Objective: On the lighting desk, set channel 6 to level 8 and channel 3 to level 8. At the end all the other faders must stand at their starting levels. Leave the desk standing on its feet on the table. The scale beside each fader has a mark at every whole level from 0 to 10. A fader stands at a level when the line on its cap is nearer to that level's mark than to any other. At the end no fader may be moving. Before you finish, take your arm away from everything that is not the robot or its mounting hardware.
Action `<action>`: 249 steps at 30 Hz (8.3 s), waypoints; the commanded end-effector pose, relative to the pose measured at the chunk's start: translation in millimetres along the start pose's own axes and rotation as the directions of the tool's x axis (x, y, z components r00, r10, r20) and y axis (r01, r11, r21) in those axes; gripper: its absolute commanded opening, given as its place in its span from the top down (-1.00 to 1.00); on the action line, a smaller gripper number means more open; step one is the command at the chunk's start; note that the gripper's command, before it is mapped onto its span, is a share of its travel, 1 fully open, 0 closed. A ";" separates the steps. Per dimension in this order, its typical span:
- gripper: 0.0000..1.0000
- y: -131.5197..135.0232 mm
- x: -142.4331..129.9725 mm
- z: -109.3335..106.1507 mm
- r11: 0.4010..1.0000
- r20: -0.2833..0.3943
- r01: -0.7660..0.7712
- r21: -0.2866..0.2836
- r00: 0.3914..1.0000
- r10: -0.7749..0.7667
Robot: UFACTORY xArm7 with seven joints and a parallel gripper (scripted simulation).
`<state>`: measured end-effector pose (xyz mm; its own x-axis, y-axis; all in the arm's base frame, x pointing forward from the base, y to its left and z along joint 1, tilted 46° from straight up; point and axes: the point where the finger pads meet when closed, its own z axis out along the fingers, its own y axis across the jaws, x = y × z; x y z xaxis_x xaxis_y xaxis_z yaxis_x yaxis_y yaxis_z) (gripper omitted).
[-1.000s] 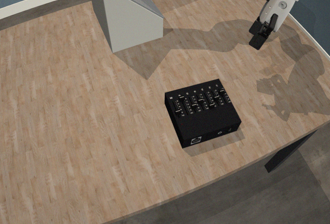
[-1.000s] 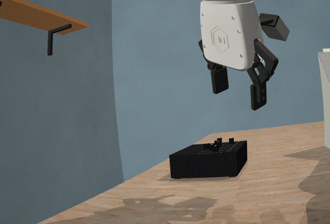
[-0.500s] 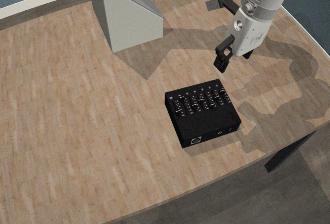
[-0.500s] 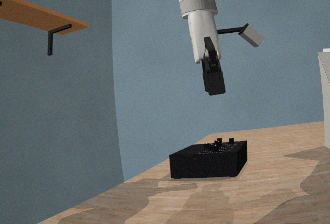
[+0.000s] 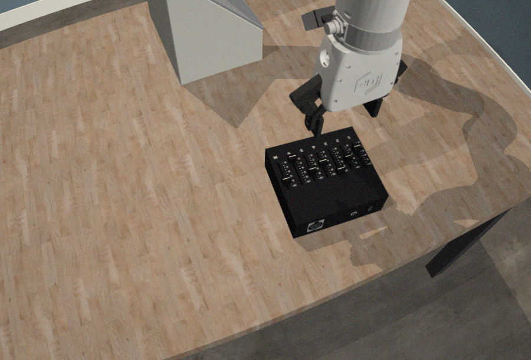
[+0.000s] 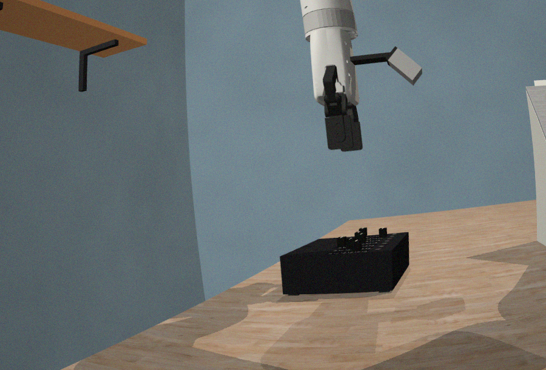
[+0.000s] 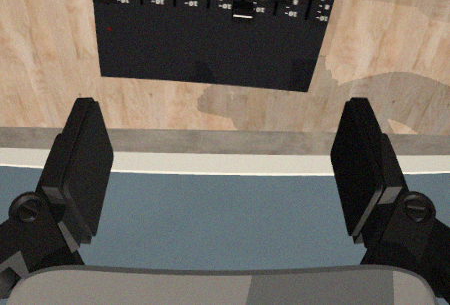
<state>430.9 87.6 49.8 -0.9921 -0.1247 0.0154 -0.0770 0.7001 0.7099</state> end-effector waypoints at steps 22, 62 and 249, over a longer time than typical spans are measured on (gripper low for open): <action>-1.00 -7.2 -2.4 -2.8 1.000 0.009 -0.019 -0.006 1.000 0.019; -1.00 6.2 41.5 -16.5 0.046 -0.060 -0.973 -0.225 0.062 0.996; 1.00 9.9 -38.8 75.3 0.995 0.008 -0.099 -0.006 0.995 0.099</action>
<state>459.8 153.0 2.9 -0.9954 -0.0509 0.0816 0.0222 0.7043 0.7096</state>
